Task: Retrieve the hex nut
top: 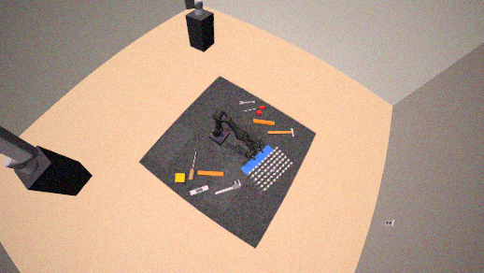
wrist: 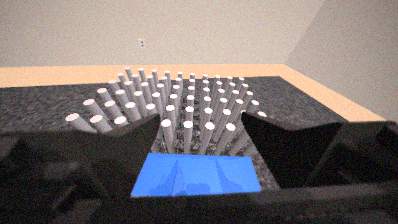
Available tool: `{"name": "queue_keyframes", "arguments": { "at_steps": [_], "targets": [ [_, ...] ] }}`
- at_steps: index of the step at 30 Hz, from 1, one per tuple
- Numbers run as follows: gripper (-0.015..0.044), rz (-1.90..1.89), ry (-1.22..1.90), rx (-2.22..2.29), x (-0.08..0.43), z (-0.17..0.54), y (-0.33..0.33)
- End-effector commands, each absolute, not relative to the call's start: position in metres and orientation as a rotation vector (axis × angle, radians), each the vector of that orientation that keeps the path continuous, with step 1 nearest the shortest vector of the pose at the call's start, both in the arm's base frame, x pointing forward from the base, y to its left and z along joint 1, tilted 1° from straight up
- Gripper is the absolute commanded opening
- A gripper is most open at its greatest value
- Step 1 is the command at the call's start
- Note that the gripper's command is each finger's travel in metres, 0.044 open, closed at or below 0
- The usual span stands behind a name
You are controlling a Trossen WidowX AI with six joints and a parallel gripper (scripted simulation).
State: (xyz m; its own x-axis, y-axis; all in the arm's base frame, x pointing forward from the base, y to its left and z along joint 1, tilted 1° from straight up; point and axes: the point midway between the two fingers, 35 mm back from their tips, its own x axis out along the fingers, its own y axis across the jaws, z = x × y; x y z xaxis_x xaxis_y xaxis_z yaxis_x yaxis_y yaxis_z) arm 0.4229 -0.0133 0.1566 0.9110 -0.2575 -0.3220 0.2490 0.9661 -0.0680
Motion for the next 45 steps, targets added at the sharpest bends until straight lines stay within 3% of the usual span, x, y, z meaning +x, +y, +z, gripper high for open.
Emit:
{"name": "queue_keyframes", "arguments": {
  "at_steps": [1,12,23,32,42,45],
  "targets": [
    [0.0440,-0.406,0.389,0.172,0.422,0.145,-0.066],
    [0.0440,-0.980,0.389,0.928,0.356,0.107,-0.230],
    [0.0440,-1.556,0.081,1.627,0.236,0.083,-0.330],
    [0.0440,-2.016,-0.443,2.142,0.115,0.071,-0.363],
    [0.0440,-2.436,-1.474,2.545,-0.022,0.066,-0.346],
    [0.0440,-2.462,-1.604,2.563,-0.034,0.067,-0.341]
  ]
}}
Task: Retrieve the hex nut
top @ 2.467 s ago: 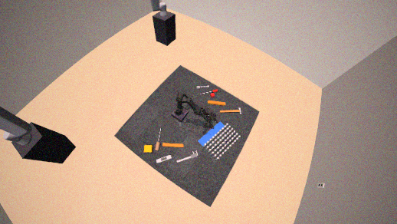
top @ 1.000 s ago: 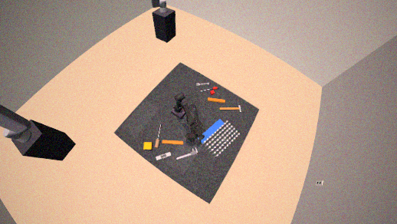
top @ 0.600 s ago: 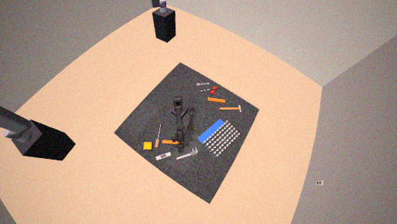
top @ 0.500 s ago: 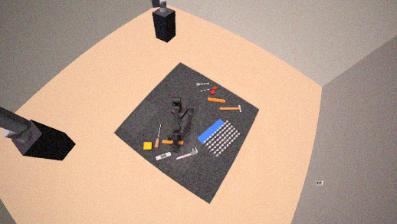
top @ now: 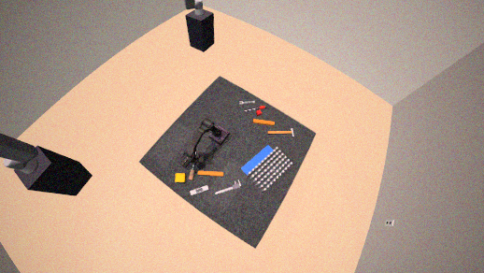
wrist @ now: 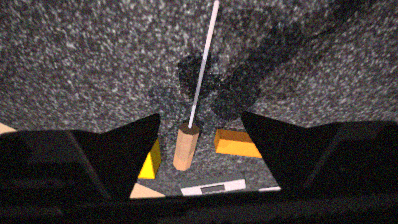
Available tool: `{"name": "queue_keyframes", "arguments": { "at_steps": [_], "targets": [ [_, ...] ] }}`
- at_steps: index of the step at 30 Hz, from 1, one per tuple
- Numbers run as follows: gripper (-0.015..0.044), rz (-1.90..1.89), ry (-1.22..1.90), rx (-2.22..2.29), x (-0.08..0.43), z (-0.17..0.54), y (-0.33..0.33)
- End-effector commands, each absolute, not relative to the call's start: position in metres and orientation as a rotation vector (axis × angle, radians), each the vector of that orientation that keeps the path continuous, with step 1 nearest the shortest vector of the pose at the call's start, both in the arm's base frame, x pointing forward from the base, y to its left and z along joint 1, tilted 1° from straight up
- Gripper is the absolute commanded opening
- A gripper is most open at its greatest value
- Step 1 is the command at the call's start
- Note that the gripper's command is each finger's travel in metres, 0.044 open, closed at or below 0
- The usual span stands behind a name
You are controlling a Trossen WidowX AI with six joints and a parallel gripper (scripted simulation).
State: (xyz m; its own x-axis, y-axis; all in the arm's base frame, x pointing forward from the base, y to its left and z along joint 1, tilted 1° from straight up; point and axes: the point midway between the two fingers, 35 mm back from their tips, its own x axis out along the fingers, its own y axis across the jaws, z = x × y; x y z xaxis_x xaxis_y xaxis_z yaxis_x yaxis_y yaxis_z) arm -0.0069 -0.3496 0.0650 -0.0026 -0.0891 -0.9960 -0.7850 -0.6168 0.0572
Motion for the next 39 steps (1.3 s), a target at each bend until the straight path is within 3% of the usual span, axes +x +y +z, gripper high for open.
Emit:
{"name": "queue_keyframes", "arguments": {
  "at_steps": [1,22,29,39],
  "targets": [
    [0.0440,1.505,0.981,-1.567,-0.034,0.067,-0.341],
    [0.0440,1.548,0.934,-1.614,-0.025,0.067,-0.333],
    [0.0440,1.940,0.382,-2.081,-0.021,0.069,-0.344],
    [0.0440,2.273,-0.670,-2.624,-0.017,0.073,-0.359]
  ]
}}
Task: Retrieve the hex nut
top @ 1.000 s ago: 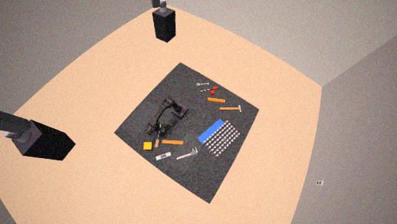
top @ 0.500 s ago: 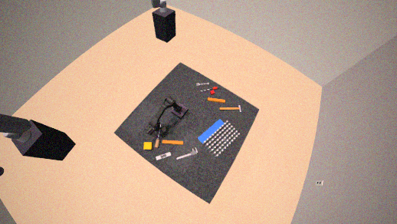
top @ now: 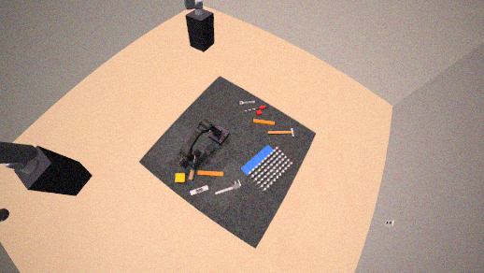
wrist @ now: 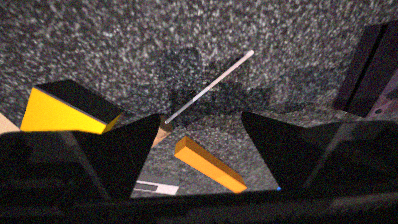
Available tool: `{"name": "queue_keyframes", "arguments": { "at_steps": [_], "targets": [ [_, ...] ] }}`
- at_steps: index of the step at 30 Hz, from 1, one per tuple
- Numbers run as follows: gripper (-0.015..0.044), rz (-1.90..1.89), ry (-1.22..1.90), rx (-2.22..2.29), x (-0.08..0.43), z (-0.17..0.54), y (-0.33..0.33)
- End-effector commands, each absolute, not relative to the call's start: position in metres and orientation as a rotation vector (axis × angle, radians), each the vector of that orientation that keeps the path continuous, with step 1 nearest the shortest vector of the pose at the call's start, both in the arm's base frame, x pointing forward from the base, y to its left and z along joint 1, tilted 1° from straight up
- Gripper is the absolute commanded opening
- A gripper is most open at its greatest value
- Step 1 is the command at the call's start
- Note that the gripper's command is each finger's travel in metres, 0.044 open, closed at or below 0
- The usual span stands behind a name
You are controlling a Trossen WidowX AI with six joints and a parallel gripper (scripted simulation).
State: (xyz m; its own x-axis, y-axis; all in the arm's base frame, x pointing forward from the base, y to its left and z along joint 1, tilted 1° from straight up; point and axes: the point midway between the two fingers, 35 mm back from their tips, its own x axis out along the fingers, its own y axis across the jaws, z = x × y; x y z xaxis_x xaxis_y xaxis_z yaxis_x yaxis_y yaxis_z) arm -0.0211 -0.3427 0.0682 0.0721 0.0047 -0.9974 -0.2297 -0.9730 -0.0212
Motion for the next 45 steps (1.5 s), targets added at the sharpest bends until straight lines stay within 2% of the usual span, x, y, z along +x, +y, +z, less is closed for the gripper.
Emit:
{"name": "queue_keyframes", "arguments": {
  "at_steps": [1,16,28,45],
  "targets": [
    [0.0440,2.283,-0.742,-2.648,-0.016,0.073,-0.360],
    [0.0440,2.240,-2.004,-2.866,-0.012,0.075,-0.372],
    [0.0440,1.858,-3.221,-2.642,-0.010,0.076,-0.380],
    [0.0440,1.850,-3.238,-2.635,-0.010,0.076,-0.380]
  ]
}}
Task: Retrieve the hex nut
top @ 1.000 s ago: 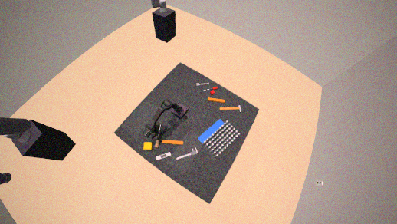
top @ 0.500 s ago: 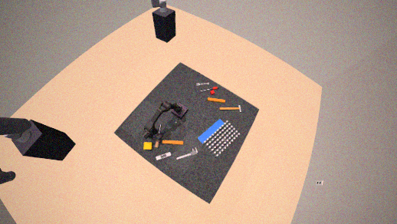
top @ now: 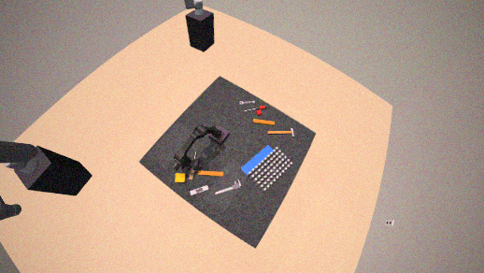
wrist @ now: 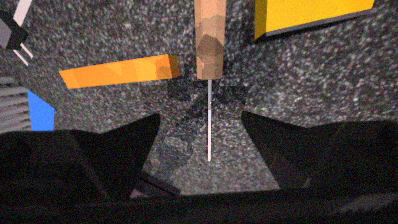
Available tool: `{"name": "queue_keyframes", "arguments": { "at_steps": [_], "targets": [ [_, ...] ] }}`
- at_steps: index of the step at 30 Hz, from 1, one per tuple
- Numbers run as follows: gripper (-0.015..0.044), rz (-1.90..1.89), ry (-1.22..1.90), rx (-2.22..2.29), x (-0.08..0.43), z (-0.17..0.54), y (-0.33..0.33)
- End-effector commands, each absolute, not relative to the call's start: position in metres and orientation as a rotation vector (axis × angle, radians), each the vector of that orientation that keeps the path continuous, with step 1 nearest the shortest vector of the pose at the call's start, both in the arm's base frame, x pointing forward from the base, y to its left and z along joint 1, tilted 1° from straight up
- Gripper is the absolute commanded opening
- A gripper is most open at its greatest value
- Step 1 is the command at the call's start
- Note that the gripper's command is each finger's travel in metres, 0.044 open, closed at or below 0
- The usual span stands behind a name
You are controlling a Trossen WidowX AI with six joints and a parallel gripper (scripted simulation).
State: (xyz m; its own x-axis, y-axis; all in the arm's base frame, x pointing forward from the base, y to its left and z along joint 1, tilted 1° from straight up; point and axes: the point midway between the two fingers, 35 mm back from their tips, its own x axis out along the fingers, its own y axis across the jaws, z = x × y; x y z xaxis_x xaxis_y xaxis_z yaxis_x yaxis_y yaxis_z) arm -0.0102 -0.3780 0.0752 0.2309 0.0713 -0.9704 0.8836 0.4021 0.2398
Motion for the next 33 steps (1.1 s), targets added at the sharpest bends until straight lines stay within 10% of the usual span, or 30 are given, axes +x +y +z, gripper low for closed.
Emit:
{"name": "queue_keyframes", "arguments": {
  "at_steps": [1,7,33],
  "targets": [
    [0.0440,-0.695,1.218,0.991,-0.010,0.076,-0.380],
    [0.0282,-0.695,1.218,0.991,-0.010,0.076,-0.380],
    [0.0280,-0.696,1.217,0.991,-0.010,0.051,-0.383]
  ]
}}
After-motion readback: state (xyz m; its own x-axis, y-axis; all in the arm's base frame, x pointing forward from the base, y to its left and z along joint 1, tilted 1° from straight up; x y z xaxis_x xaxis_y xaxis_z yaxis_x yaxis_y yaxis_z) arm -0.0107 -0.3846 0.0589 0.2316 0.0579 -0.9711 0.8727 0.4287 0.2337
